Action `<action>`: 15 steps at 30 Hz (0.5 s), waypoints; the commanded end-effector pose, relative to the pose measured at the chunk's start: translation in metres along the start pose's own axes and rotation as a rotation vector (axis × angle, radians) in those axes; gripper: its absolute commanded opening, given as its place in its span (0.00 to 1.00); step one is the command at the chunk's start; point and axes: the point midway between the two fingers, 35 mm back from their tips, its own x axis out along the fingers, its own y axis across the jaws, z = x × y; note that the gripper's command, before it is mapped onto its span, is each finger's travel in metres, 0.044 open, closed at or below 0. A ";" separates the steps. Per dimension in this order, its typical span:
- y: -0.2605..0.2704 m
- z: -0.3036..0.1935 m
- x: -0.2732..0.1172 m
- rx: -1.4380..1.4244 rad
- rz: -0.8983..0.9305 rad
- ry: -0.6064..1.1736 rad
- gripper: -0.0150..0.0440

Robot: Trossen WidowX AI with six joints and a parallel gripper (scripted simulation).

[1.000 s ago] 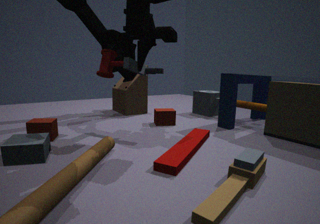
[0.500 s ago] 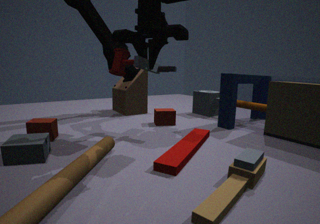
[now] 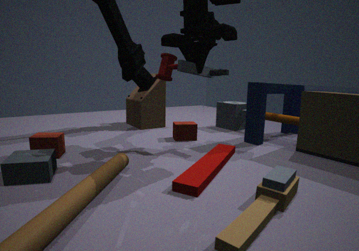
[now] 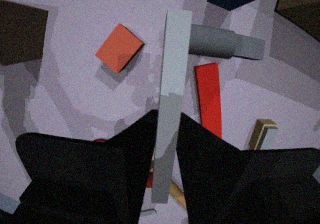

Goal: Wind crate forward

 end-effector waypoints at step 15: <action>-0.010 0.096 -0.008 0.408 -0.002 -0.032 0.25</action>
